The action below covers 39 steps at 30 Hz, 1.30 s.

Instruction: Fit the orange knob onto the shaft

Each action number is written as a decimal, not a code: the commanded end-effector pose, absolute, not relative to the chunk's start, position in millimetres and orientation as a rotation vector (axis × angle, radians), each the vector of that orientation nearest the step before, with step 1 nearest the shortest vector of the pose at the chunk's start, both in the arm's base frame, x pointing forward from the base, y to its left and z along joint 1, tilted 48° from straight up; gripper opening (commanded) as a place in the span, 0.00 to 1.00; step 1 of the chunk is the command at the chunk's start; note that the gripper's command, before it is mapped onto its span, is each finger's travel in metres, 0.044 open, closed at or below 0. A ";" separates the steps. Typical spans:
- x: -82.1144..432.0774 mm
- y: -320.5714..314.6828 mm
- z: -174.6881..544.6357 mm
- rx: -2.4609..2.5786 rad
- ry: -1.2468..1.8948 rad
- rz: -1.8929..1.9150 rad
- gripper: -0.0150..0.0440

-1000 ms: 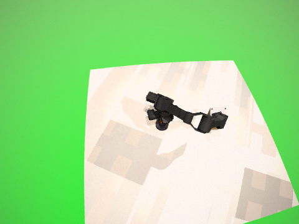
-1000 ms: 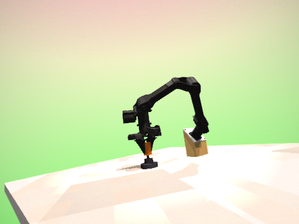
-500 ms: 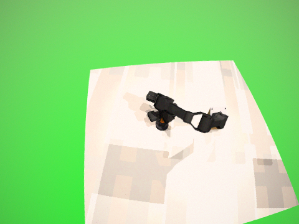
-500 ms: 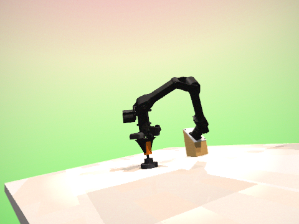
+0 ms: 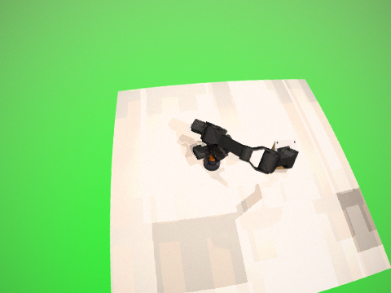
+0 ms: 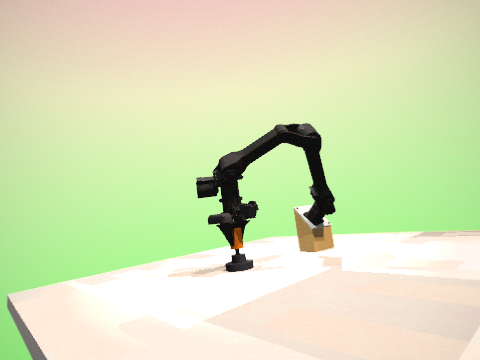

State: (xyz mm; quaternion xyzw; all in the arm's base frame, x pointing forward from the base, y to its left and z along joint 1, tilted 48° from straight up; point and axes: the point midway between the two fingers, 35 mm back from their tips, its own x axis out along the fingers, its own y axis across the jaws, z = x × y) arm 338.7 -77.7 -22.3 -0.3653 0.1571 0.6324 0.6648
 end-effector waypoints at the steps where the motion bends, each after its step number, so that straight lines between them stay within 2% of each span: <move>1: 338.2 -76.9 -20.9 -0.828 0.352 1.425 0.25; 18: 338.5 -78.7 -19.4 -0.829 0.352 1.425 0.25; 26: 339.2 -80.7 -20.1 -0.998 0.205 1.479 0.25; 39: 340.4 -77.8 -25.4 -0.998 0.204 1.479 0.25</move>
